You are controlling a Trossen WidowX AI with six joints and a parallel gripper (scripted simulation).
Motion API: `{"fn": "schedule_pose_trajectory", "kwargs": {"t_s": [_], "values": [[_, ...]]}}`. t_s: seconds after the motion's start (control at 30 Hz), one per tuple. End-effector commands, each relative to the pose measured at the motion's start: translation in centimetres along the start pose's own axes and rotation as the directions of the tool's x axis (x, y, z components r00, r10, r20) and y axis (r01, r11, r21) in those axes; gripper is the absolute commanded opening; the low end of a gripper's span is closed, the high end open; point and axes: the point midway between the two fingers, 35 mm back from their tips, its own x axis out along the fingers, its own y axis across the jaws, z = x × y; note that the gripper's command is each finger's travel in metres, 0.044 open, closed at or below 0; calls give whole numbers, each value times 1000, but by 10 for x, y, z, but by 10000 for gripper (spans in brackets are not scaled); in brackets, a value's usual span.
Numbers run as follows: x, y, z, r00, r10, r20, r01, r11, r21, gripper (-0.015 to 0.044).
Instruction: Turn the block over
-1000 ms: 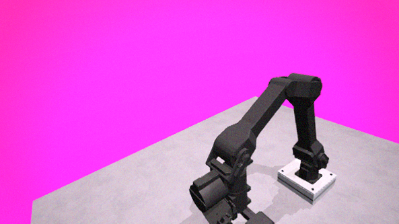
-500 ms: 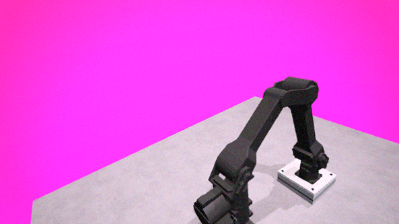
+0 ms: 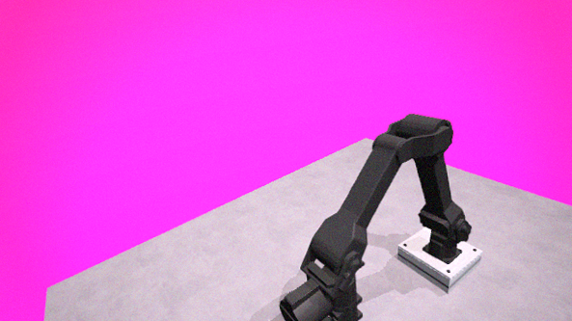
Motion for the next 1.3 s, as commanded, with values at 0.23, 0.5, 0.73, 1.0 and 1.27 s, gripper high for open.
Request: {"fn": "schedule_pose_trajectory", "kwargs": {"t_s": [0.23, 0.5, 0.73, 1.0, 1.27], "values": [[10, -1, -2, 1000, -6, -6, 6, 1000, 5, 335], [10, -1, -2, 1000, -6, -6, 6, 1000, 5, 125], [10, -1, -2, 1000, -6, -6, 6, 1000, 5, 78], [10, -1, -2, 1000, -6, -6, 6, 1000, 5, 25], [-20, -1, -2, 1000, -6, -6, 6, 1000, 5, 0]]}}
